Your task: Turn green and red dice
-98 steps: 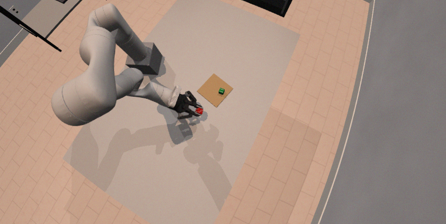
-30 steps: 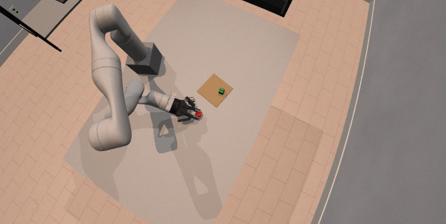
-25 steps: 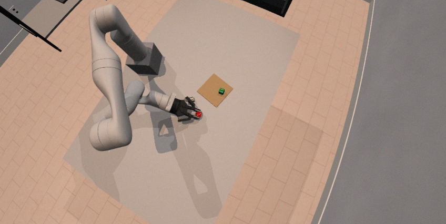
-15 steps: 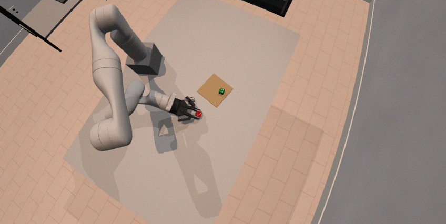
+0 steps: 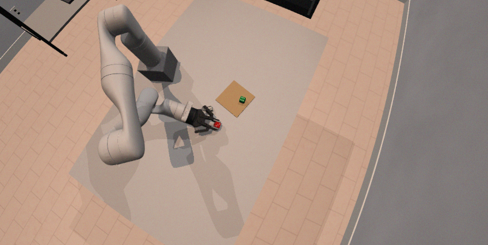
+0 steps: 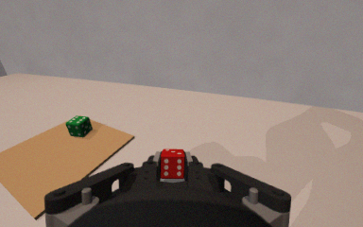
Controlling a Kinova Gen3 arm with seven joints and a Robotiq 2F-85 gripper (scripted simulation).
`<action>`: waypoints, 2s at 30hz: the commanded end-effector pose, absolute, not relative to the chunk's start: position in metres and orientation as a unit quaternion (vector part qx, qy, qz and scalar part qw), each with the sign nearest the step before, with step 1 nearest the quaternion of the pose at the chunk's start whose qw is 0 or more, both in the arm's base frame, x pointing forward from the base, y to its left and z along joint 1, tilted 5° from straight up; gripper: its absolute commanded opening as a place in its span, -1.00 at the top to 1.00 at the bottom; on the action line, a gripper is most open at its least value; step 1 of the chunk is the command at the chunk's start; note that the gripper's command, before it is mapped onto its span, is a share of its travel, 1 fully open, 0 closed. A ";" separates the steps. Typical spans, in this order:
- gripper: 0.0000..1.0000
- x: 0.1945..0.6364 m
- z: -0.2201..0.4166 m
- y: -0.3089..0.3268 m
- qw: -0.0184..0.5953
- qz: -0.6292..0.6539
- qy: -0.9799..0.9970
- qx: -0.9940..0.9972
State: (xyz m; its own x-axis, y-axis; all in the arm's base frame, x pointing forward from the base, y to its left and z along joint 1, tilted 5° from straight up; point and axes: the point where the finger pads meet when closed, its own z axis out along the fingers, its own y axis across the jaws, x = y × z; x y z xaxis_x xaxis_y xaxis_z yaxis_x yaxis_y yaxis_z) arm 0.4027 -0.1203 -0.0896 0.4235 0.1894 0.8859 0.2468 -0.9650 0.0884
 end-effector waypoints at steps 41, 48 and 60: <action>0.58 0.403 -0.099 -0.121 0.027 -0.522 -0.129 -0.843; 0.58 0.403 -0.099 -0.121 0.027 -0.522 -0.129 -0.843; 0.58 0.403 -0.099 -0.121 0.027 -0.522 -0.129 -0.843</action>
